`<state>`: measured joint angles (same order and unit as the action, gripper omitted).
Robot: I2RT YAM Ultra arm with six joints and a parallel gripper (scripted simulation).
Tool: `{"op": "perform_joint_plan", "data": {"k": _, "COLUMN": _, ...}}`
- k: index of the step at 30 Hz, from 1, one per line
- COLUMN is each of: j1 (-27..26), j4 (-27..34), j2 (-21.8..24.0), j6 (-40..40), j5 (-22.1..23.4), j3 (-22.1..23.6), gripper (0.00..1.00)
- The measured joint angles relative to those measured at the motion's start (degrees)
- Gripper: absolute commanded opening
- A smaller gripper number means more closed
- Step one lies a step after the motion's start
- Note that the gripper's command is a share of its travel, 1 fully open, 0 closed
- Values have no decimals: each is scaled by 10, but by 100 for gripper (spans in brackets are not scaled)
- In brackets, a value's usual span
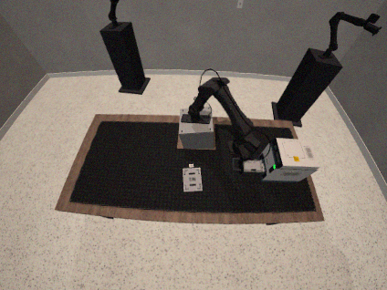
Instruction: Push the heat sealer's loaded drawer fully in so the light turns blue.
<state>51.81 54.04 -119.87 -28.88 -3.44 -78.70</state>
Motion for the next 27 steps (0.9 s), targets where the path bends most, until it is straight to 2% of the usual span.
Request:
{"op": "perform_joint_plan", "data": {"k": 11, "j1": 3, "j4": -48, "j2": -58, "j6": -83, "j5": -8, "j3": 0, "gripper": 45}}
{"op": "perform_joint_plan", "data": {"k": 20, "j1": 5, "j4": -84, "j2": -124, "j6": -153, "j5": -13, "j3": -15, "gripper": 45}}
{"op": "perform_joint_plan", "data": {"k": 27, "j1": 5, "j4": -91, "j2": -126, "j6": -167, "j5": -15, "j3": -15, "gripper": 45}}
